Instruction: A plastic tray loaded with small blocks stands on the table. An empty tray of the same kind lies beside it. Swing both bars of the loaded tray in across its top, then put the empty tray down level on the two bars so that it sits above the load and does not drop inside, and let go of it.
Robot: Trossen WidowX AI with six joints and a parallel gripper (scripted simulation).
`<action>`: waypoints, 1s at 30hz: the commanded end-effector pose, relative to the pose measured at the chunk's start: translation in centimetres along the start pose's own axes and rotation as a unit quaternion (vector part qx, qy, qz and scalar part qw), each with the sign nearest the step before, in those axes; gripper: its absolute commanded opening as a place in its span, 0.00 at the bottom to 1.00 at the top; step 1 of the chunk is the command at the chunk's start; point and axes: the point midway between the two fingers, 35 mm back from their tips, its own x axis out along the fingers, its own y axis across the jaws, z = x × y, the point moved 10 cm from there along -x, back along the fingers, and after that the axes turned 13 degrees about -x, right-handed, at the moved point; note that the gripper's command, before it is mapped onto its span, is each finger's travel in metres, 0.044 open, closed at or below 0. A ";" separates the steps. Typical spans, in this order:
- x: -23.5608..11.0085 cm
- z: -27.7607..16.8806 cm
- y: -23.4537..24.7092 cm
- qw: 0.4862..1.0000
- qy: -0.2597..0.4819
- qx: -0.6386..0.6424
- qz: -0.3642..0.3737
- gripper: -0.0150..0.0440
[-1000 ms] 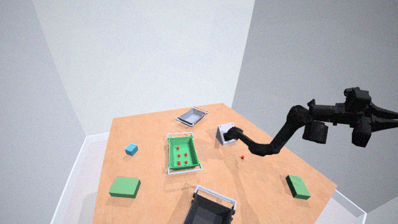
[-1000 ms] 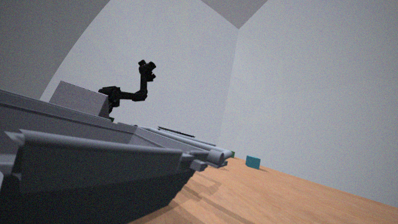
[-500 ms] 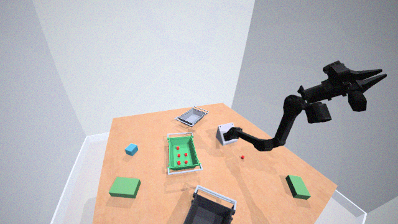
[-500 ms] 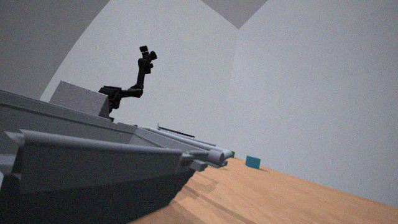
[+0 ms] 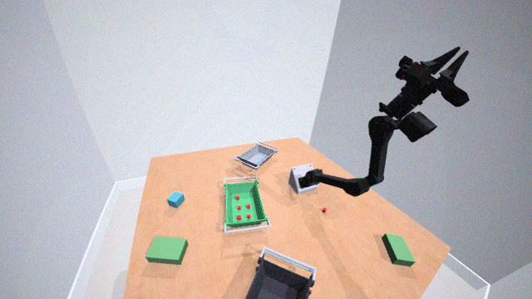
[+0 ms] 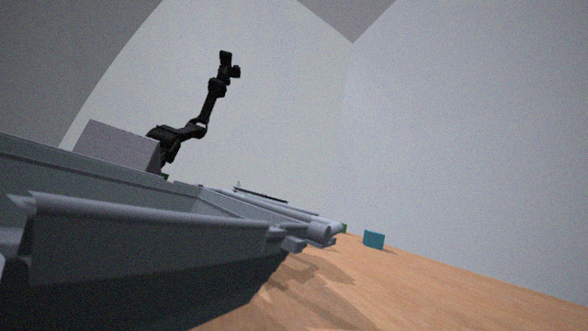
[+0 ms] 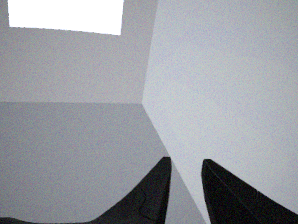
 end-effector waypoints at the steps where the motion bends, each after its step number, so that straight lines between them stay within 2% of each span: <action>1: -0.2 1.8 1.7 0.998 -0.040 0.042 0.037 0.40; 8: -1.1 5.3 3.5 0.978 -0.104 0.148 0.106 0.40; 14: -2.4 9.6 5.8 0.937 -0.179 0.230 0.192 0.40; 22: -6.6 17.4 8.0 0.815 -0.296 0.357 0.348 0.40; 30: -11.7 23.4 7.0 0.677 -0.383 0.426 0.462 0.40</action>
